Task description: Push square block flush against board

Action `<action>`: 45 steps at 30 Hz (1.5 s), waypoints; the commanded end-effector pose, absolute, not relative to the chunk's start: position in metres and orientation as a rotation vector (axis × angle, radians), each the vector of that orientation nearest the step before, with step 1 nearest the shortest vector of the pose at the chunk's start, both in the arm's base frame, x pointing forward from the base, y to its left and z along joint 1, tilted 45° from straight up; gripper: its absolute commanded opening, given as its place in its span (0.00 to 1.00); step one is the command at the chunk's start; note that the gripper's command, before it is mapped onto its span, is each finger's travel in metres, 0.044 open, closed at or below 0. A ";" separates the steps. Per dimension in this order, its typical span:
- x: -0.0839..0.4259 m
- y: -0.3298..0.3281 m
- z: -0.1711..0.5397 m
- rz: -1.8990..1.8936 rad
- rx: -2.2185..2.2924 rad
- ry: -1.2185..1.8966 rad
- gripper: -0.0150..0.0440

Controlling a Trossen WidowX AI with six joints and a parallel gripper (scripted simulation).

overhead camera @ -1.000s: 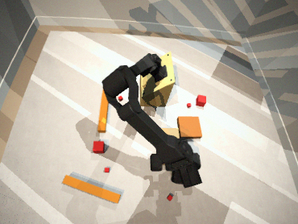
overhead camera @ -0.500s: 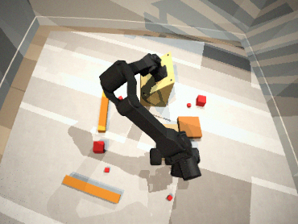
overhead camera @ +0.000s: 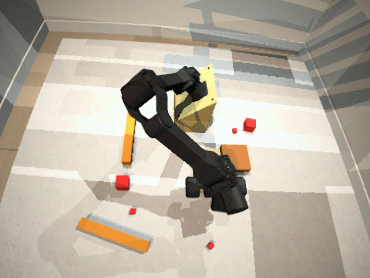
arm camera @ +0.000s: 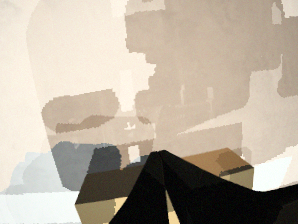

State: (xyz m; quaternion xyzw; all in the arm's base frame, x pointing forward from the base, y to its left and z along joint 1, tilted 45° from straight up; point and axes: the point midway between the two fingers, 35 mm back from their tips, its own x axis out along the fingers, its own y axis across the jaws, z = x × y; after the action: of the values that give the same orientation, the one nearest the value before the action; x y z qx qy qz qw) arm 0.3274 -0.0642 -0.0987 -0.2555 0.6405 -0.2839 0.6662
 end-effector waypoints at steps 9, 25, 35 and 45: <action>0.302 -0.070 -0.104 -0.648 -0.578 1.488 0.25; 0.302 -0.070 -0.104 -0.648 -0.578 1.488 0.25; 0.302 -0.070 -0.104 -0.648 -0.578 1.488 0.25; 0.302 -0.070 -0.104 -0.648 -0.578 1.488 0.25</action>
State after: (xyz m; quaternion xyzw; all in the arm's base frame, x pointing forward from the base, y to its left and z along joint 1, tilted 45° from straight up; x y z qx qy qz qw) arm 0.3138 -0.0646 -0.0996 -0.2567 0.6424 -0.2837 0.6640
